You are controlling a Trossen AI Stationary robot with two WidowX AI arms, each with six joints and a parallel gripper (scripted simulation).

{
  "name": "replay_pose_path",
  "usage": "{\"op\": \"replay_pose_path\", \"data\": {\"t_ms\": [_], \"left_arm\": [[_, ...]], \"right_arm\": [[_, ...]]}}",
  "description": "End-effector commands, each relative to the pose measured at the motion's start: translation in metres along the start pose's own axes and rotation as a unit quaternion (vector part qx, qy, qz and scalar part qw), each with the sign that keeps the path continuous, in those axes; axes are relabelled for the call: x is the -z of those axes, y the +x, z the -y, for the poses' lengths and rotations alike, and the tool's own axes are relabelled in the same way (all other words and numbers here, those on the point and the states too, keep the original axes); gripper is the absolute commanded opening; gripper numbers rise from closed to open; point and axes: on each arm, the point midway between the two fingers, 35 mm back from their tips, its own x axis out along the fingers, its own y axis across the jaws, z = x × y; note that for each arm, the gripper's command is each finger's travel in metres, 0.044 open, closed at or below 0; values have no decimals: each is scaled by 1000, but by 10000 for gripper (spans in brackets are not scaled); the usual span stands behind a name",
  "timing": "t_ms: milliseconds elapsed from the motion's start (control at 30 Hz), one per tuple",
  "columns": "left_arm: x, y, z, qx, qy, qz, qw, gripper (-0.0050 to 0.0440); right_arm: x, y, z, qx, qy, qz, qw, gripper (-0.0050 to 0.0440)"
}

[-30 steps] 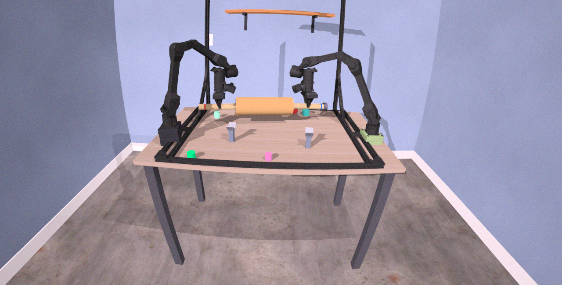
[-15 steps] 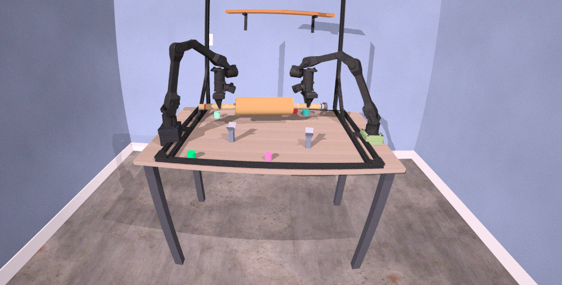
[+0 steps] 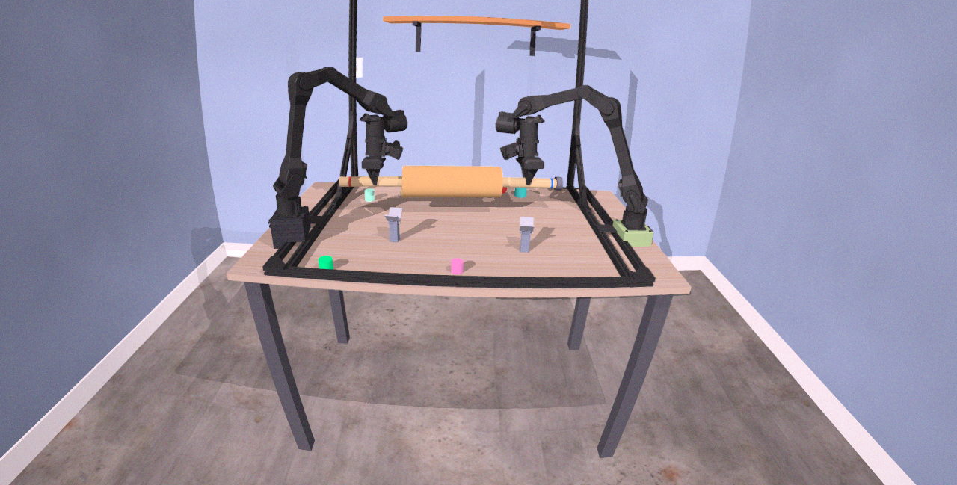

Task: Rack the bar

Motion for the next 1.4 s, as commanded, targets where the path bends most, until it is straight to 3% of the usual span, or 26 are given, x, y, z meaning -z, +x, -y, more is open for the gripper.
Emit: {"op": "replay_pose_path", "data": {"t_ms": [0, 667, 1033, 1367], "left_arm": [[3, -11, -21, 9, 15, 12, 1000, 0], [20, -6, -107, 9, 80, 14, 997, 0], [28, -1, -136, 9, 101, 16, 995, 0], [20, -3, -170, 8, 98, 16, 995, 0]], "right_arm": [[-6, -7, 4, -5, 17, 10, 1000, 0], [-29, -5, 29, -6, 82, 8, 997, 0], [-40, -3, 39, -7, 102, 6, 995, 0], [-33, -5, 76, -6, 100, 6, 995, 0]]}}
